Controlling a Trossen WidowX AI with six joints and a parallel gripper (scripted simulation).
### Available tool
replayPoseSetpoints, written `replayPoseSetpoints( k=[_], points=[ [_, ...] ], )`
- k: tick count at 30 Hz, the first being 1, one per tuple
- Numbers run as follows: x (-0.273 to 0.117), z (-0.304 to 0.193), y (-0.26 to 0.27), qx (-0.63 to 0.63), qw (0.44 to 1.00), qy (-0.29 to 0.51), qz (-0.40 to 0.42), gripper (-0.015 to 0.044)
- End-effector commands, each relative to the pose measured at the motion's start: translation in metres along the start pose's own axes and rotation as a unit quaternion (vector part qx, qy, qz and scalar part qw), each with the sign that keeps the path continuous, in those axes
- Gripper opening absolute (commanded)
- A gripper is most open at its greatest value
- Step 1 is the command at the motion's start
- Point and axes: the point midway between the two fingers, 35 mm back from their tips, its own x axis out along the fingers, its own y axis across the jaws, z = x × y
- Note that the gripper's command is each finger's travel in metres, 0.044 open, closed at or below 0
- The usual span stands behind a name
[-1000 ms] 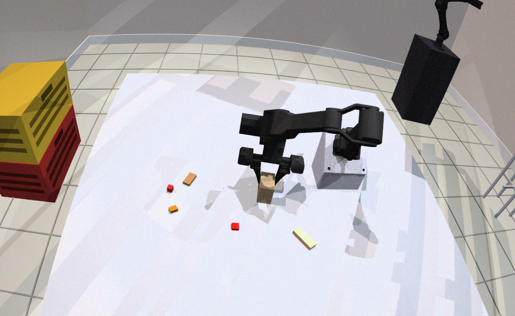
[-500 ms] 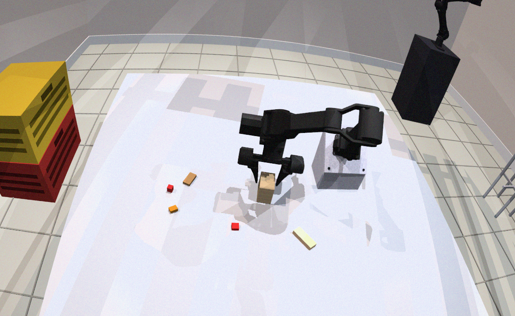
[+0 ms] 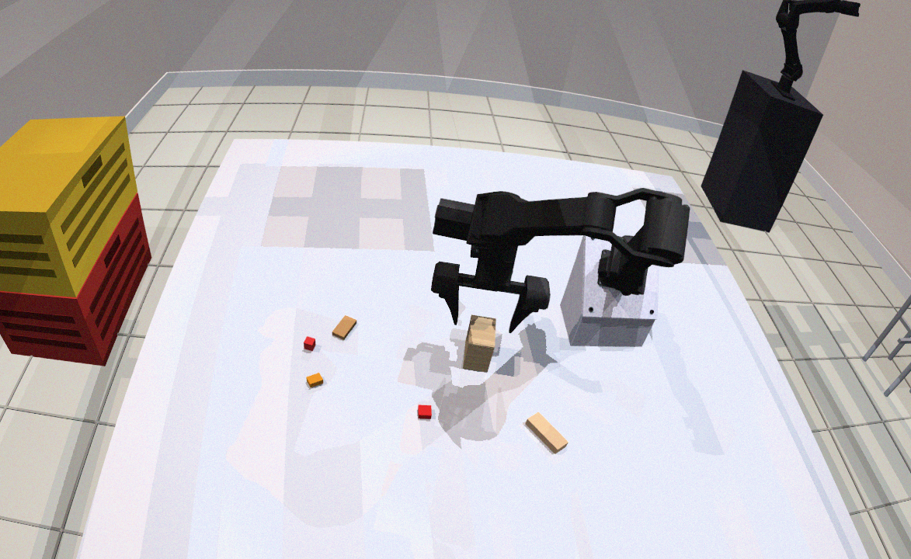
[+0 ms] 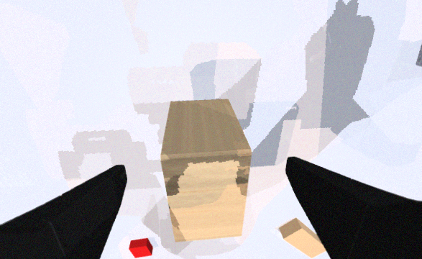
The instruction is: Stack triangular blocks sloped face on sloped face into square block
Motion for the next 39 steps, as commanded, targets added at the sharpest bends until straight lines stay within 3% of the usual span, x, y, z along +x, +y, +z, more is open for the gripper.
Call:
replayPoseSetpoints(
  k=[1,6,39],
  points=[
    [-0.04,0.003,0.007,-0.003,1.0,-0.006,0.01,0.044],
    [-0.093,-0.001,-0.001,-0.005,1.0,0.003,0.006,0.044],
    [-0.089,0.001,0.003,-0.001,1.0,0.002,0.013,0.044]
  ],
)
